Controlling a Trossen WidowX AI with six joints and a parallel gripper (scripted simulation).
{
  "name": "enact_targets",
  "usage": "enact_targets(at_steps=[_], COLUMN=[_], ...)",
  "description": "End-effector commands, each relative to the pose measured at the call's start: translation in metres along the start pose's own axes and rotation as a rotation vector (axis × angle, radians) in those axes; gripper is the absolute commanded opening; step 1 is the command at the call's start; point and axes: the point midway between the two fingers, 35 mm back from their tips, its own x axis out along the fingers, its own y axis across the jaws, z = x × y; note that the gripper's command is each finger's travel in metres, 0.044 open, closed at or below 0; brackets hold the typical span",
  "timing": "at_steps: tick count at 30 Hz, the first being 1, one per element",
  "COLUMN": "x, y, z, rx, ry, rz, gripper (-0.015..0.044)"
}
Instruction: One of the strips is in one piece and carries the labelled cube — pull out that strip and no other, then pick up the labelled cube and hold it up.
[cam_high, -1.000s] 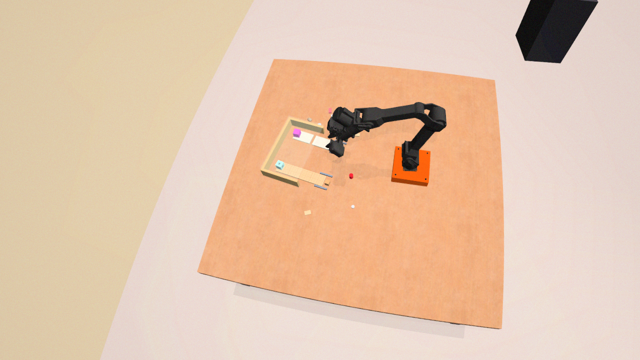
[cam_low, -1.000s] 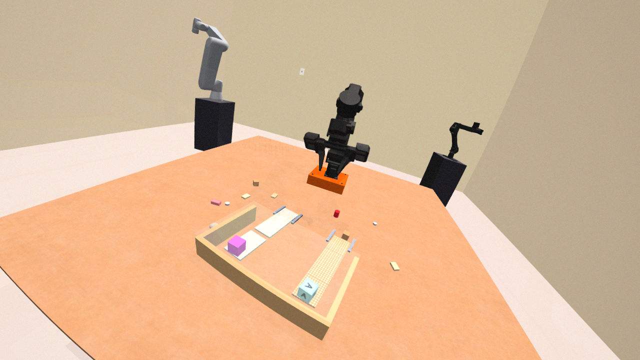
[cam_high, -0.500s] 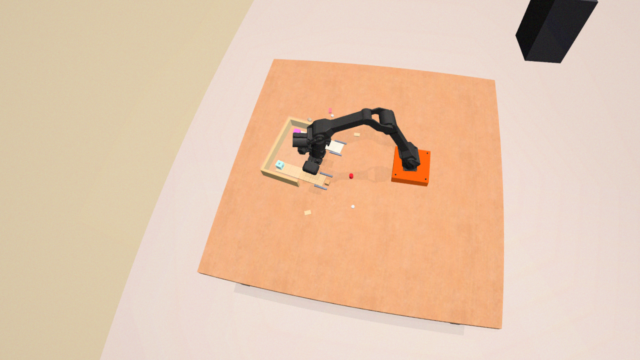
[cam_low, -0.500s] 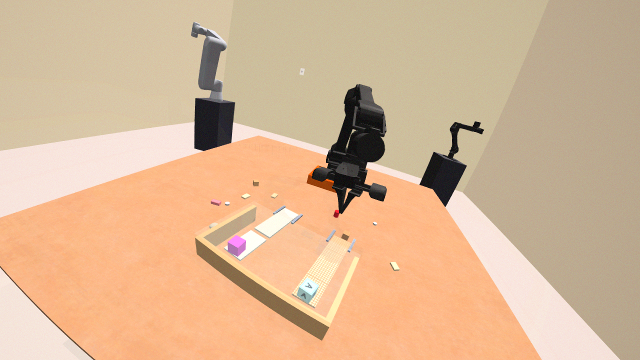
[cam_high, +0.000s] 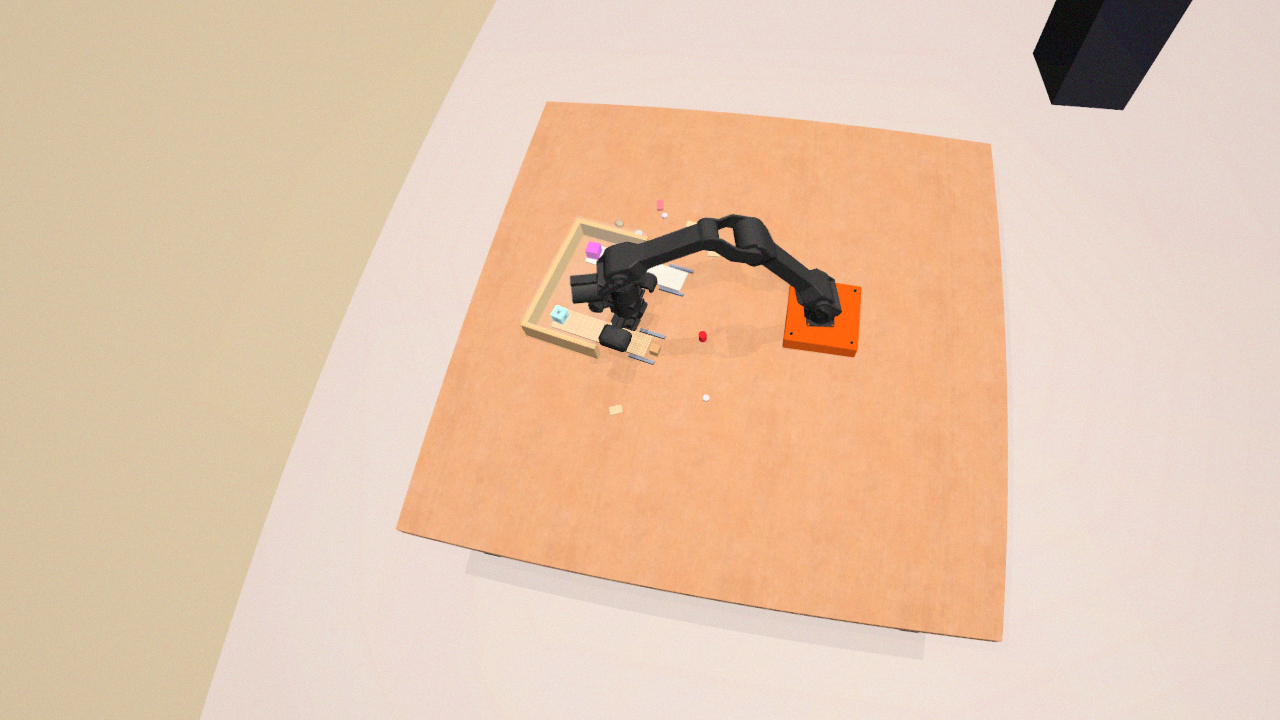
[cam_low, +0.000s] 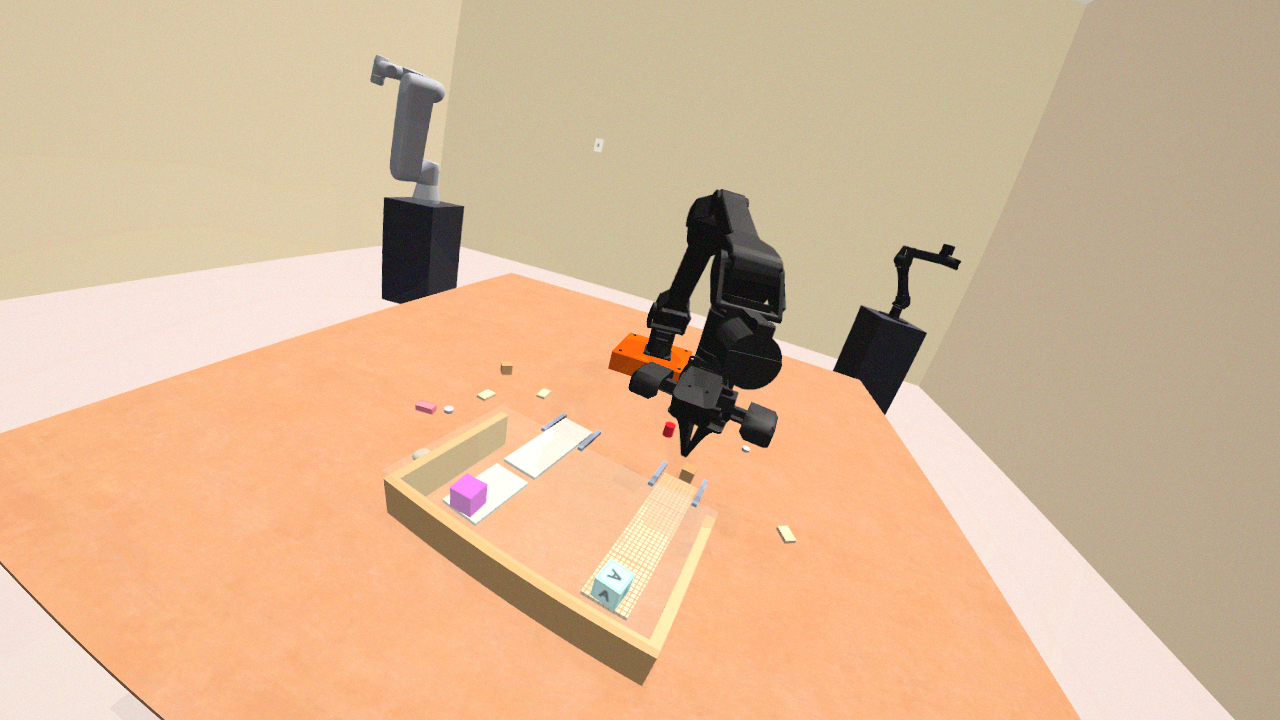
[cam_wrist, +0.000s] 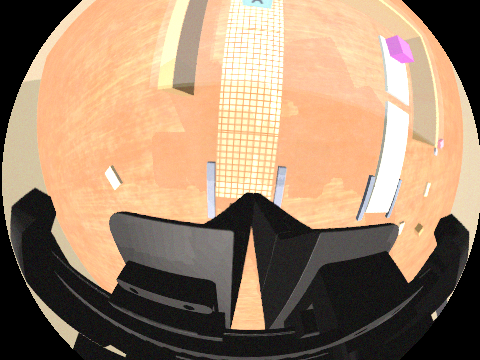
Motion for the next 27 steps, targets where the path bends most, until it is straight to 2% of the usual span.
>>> enact_targets(at_steps=[1, 27], x=[0.009, 0.052], y=[0.001, 0.004], z=[-0.001, -0.003], rx=[0.005, 0.005], ry=[0.009, 0.010], rz=[0.000, 0.001], gripper=[0.0000, 0.0000])
